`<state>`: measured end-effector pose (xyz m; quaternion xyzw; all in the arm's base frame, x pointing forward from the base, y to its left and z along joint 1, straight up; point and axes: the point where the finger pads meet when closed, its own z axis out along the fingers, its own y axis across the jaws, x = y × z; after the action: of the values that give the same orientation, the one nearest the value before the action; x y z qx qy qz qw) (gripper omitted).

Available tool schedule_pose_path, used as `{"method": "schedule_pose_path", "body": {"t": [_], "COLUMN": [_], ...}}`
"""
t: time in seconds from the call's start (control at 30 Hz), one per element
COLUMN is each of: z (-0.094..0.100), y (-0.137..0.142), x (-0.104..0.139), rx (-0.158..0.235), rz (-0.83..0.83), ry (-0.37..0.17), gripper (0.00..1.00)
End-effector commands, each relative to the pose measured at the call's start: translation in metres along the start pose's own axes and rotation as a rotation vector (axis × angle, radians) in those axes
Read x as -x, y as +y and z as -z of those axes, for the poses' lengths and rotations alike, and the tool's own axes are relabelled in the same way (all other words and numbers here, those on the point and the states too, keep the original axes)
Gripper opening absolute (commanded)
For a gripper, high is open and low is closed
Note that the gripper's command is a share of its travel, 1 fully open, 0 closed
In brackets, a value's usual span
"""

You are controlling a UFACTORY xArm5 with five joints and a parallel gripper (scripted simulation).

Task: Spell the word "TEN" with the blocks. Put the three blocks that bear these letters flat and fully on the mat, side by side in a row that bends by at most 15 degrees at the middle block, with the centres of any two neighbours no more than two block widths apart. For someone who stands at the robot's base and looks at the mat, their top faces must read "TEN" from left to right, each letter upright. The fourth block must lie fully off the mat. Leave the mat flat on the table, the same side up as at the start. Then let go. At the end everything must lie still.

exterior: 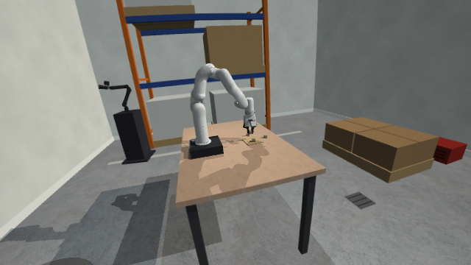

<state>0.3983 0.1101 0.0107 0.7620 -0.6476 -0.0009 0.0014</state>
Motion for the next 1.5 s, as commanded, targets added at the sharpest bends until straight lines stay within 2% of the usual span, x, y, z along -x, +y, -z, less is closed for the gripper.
{"method": "schedule_pose_path", "body": {"t": [0.0, 0.1, 0.2, 1.23, 1.47], "z": [0.034, 0.046, 0.050, 0.050, 0.043], "y": [-0.001, -0.001, -0.001, -0.003, -0.003], "x": [0.000, 0.000, 0.000, 0.002, 0.002], "rx": [-0.004, -0.004, -0.004, -0.004, -0.004], "rz": [0.000, 0.000, 0.000, 0.015, 0.015], "ry": [0.000, 0.000, 0.000, 0.000, 0.000], "gripper": [0.21, 0.21, 0.21, 0.21, 0.21]}}
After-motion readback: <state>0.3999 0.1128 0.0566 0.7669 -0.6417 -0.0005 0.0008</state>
